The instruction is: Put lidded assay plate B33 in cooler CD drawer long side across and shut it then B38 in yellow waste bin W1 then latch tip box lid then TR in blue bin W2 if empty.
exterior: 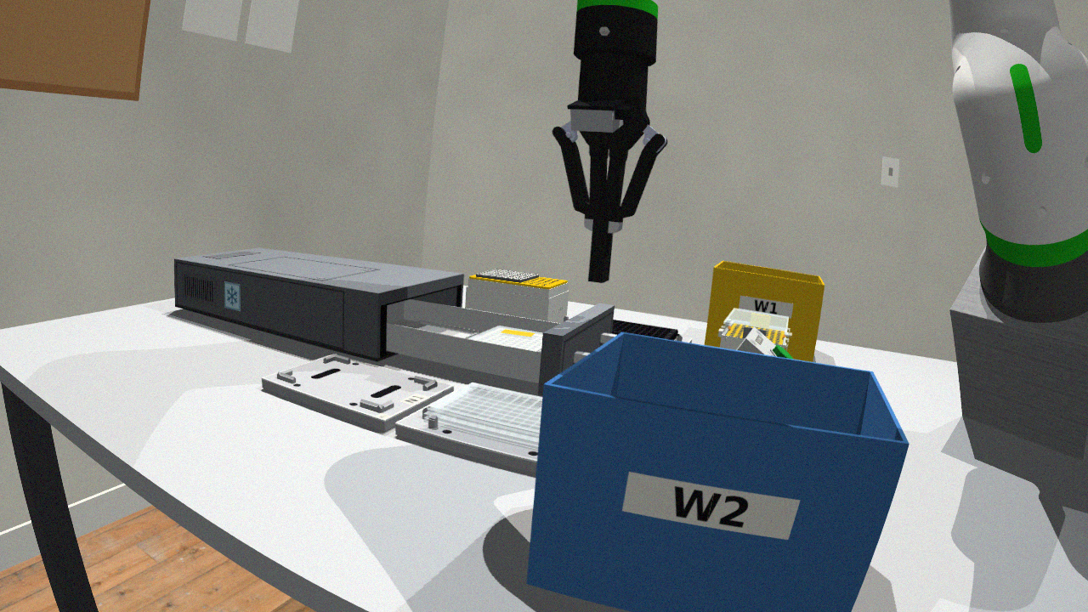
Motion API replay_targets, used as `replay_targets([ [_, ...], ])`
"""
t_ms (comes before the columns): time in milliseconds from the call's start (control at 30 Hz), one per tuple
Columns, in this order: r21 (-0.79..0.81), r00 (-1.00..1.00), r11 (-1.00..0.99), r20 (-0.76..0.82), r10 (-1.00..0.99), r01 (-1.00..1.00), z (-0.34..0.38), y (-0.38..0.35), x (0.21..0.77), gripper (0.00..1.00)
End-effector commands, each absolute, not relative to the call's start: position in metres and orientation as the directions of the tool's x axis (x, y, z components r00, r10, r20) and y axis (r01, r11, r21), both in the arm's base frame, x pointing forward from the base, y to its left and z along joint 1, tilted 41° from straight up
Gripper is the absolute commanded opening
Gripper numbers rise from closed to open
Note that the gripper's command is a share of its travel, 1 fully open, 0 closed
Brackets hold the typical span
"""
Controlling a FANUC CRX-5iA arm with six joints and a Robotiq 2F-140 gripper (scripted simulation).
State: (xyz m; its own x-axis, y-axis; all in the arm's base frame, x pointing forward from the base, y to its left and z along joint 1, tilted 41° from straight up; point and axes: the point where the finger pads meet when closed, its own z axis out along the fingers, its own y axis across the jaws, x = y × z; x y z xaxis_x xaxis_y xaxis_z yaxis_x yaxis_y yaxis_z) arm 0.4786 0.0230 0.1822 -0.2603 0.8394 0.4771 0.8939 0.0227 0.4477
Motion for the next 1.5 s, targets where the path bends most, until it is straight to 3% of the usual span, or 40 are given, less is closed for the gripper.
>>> replay_targets([
  [0,0.449,-0.26,0.022,0.476,0.84,0.893,0.176,0.024,0.471,0.1],
  [567,0.449,-0.26,0.022,0.476,0.84,0.893,0.14,0.03,0.424,0.1],
  [1467,0.449,-0.26,0.022,0.476,0.84,0.893,0.124,0.041,0.432,0.1],
])
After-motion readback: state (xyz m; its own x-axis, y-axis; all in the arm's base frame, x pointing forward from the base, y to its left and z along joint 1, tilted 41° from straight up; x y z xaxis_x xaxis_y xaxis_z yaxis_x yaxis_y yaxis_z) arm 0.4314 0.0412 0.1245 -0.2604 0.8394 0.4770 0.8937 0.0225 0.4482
